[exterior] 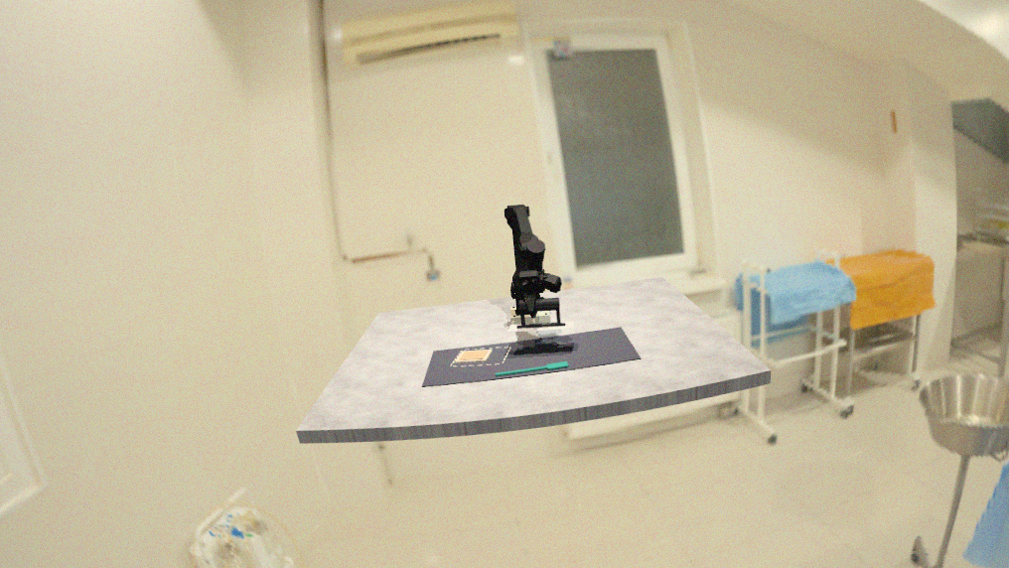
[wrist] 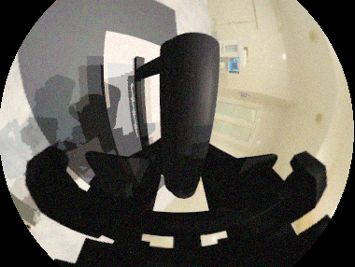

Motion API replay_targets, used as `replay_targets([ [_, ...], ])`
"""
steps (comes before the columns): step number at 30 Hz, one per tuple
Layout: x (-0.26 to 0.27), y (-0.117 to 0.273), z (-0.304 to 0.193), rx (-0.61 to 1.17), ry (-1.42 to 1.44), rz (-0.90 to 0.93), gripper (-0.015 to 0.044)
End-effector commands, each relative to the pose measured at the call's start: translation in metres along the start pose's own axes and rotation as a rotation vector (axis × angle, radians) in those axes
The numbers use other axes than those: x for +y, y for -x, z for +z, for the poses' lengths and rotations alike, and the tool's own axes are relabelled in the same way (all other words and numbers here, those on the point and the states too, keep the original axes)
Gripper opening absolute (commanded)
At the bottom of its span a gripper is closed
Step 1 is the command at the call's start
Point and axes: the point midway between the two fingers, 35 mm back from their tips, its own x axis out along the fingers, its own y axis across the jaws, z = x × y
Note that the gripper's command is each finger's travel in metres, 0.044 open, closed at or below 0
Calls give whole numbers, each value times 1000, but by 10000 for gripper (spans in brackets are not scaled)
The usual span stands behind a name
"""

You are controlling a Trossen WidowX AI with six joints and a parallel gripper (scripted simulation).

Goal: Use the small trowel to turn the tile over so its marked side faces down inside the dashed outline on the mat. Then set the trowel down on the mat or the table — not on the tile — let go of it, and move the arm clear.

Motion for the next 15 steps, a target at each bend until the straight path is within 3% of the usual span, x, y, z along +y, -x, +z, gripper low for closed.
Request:
replay_targets([
  [1, 0, 0, 0, 0, 0, -1, 0],
  [8, 1, 0, 0, -2, 5, 5, 0],
  [15, 7, -9, 24, -133, 167, 68, 0],
])
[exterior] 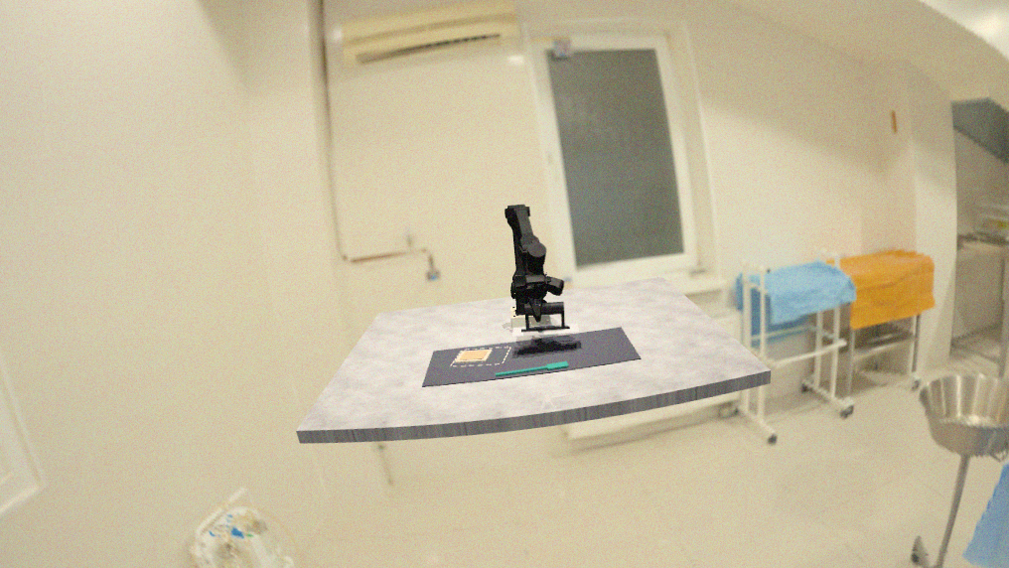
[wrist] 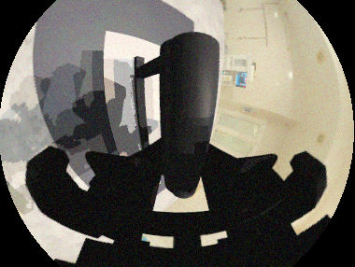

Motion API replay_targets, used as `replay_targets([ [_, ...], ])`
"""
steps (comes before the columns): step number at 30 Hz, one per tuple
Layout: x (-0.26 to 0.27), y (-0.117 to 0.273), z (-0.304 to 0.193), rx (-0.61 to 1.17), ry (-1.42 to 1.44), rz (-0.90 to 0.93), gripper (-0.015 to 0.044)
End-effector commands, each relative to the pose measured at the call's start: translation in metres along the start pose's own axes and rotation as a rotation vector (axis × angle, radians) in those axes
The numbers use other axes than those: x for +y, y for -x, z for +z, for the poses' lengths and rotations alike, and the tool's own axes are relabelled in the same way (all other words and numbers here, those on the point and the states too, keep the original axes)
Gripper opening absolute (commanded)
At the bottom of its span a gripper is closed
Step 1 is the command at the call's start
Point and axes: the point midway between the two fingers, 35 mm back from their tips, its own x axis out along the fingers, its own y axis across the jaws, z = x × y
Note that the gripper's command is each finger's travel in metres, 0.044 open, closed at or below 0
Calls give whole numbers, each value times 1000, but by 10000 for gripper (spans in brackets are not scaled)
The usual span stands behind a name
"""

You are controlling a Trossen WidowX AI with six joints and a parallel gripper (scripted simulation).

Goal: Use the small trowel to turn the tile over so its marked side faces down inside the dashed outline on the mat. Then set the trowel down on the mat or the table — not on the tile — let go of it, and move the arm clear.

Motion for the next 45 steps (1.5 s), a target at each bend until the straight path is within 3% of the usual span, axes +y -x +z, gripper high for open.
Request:
replay_targets([
  [1, -5, -3, 14, -75, 84, 9, 0],
  [20, 9, -19, 84, -527, 544, 66, 0],
  [38, 20, -14, 142, -989, 881, -86, 0],
  [45, 20, -13, 145, -1024, 902, -108, 0],
])
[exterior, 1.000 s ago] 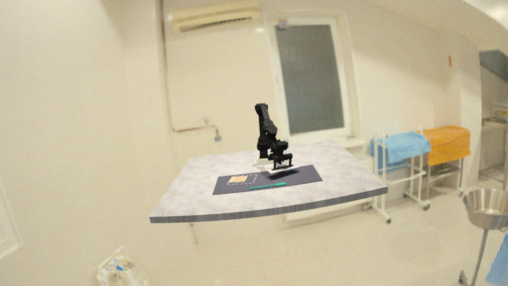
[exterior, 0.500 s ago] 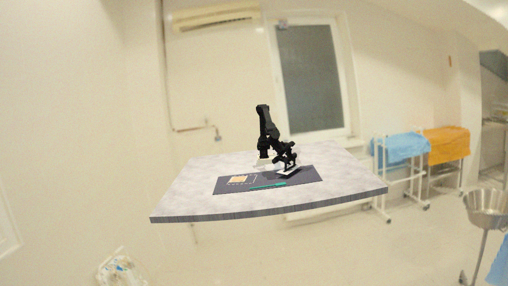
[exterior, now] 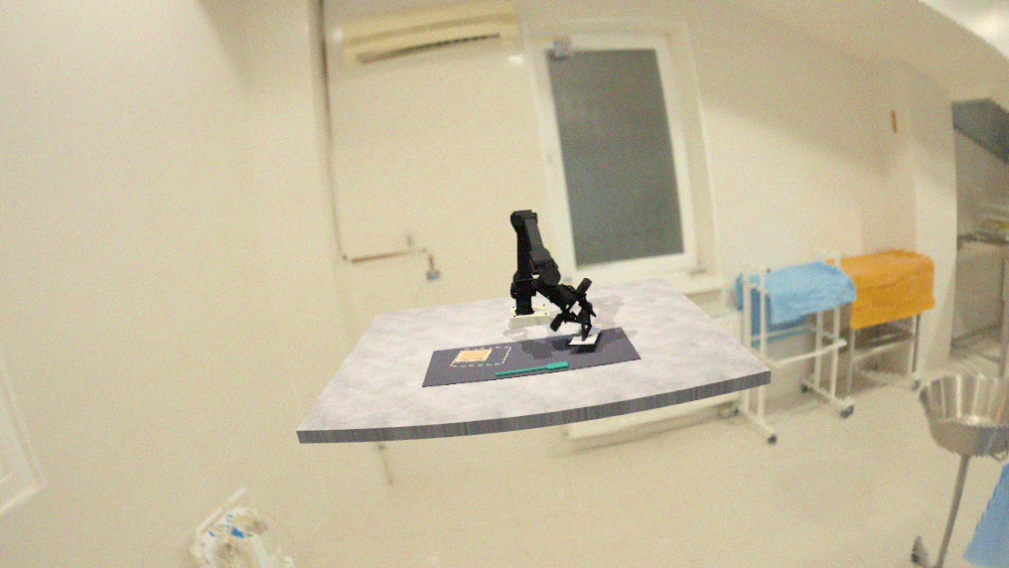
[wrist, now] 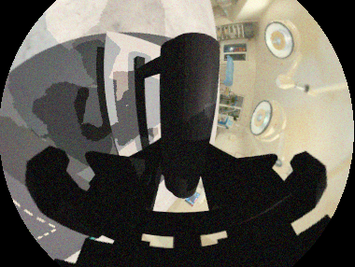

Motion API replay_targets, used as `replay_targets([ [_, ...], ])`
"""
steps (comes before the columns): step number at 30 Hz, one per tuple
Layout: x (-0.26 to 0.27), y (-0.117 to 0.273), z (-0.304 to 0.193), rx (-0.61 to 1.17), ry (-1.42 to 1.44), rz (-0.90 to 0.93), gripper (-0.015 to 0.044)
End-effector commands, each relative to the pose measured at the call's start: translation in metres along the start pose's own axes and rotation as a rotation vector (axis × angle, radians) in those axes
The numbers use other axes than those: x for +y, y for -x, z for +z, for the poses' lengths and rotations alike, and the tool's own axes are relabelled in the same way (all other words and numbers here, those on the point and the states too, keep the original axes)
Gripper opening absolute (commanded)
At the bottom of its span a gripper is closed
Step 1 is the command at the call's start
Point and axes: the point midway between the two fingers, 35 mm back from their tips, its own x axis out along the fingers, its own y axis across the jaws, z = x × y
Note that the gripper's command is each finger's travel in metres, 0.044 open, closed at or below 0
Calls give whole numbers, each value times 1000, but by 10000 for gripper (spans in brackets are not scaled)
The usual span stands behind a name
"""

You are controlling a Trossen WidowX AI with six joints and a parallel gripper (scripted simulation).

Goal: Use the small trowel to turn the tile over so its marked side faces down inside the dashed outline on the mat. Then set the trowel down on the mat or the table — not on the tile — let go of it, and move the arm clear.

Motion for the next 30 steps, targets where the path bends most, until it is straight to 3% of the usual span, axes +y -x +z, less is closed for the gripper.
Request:
replay_targets([
  [1, -7, 1, -1, -6, 23, -22, 0],
  [28, 21, -23, -1, -6, 23, -22, 0],
  [30, 21, -23, -1, -6, 23, -22, 53],
])
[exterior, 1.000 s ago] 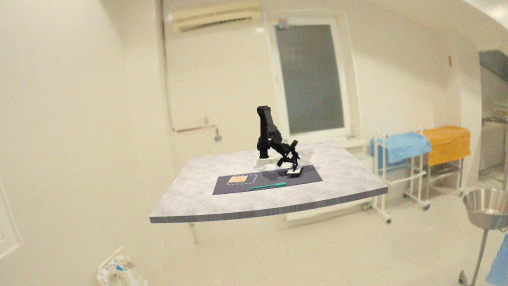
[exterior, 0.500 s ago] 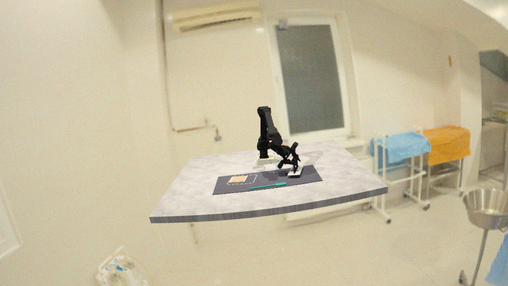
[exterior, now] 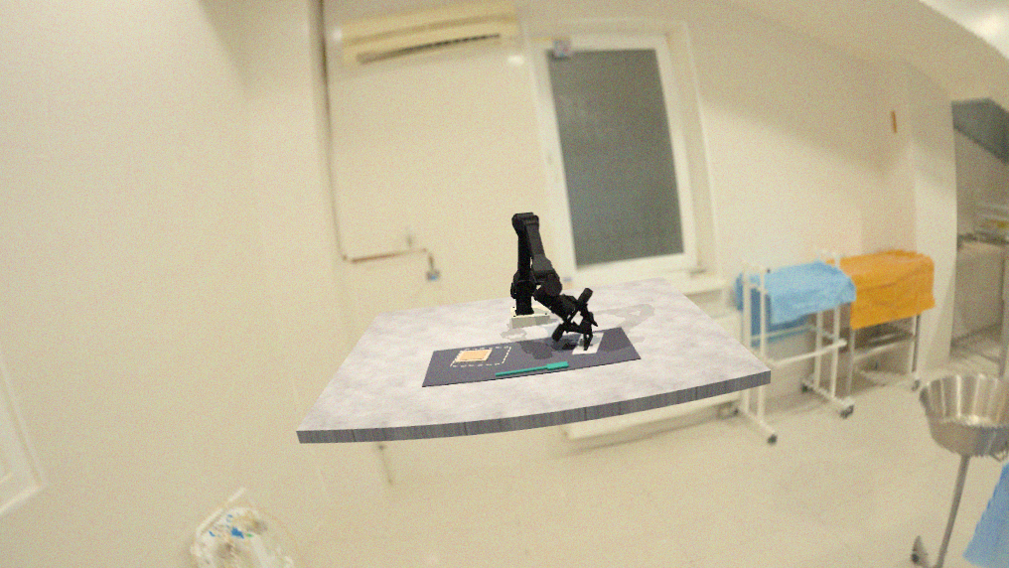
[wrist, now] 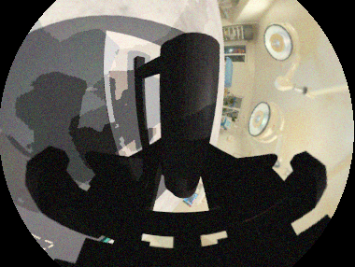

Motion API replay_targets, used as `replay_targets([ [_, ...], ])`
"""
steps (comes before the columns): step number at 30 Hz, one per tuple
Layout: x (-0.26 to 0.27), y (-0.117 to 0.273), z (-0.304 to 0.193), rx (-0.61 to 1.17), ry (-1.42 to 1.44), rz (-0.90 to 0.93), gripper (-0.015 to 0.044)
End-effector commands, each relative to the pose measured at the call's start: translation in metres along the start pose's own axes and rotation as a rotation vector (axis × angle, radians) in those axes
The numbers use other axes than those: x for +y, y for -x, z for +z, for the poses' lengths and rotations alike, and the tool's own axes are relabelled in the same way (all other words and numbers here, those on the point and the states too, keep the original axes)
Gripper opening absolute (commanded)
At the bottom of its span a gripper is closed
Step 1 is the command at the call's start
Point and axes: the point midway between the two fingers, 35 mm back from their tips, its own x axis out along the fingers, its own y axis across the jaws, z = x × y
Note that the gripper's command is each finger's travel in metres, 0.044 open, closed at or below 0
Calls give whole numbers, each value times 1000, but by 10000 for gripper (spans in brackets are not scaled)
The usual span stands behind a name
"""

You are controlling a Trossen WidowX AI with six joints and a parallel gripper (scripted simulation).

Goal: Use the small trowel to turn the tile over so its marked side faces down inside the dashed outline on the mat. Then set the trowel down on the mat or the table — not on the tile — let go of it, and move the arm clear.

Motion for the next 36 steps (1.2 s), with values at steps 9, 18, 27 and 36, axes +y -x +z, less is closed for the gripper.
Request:
replay_targets([
  [9, -2, 0, -1, 0, 8, -10, 289],
  [18, -2, 0, -1, 0, 8, -10, 300],
  [27, 0, 50, -2, 2, 7, -1, 300],
  [36, -26, 106, 22, 4, -1, 4, 300],
])
